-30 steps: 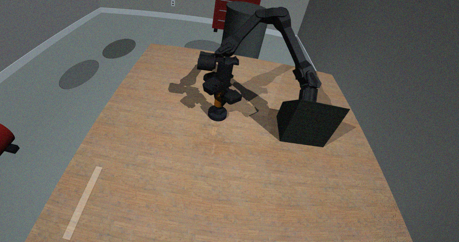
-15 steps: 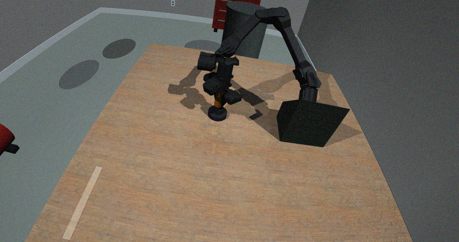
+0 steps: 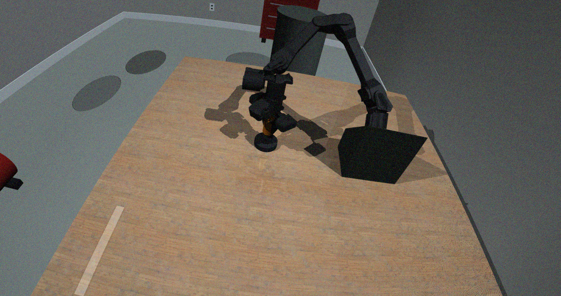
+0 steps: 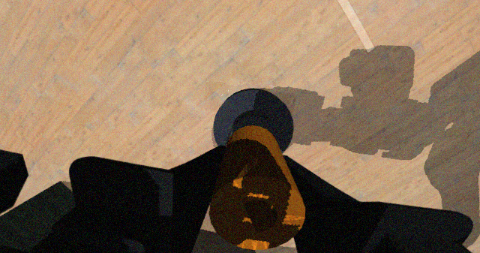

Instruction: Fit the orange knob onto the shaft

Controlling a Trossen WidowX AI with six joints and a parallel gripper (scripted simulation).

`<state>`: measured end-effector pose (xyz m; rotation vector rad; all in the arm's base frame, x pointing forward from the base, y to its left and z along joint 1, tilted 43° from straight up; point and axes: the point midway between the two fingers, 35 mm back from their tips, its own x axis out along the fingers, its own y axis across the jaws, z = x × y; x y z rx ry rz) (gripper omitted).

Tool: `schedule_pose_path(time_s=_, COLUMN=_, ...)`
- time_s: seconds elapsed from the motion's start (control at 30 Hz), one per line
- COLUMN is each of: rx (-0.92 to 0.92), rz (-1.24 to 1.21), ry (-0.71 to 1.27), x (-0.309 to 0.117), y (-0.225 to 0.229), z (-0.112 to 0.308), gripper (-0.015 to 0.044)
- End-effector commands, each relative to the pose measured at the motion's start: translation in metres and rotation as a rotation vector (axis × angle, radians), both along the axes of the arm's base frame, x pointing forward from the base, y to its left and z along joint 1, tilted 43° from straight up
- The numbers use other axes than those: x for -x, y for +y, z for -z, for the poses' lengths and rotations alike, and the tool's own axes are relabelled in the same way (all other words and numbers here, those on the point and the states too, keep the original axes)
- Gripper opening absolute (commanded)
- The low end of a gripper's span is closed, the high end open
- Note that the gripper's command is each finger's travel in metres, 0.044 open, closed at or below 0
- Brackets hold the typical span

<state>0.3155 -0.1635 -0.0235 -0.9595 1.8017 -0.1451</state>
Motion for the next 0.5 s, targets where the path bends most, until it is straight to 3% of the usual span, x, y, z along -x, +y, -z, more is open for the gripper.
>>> schedule_pose_path(time_s=0.0, rx=-0.007, rz=-0.040, ry=0.029, x=-0.0017, y=0.0021, z=-0.0018, gripper=0.0000)
schedule_pose_path(time_s=0.13, rx=-0.027, rz=-0.147, ry=0.125, x=-0.0033, y=0.0011, z=-0.0018, gripper=0.0000)
schedule_pose_path(time_s=0.47, rx=-0.028, rz=-0.154, ry=0.132, x=-0.0013, y=-0.0006, z=0.0001, gripper=0.0000)
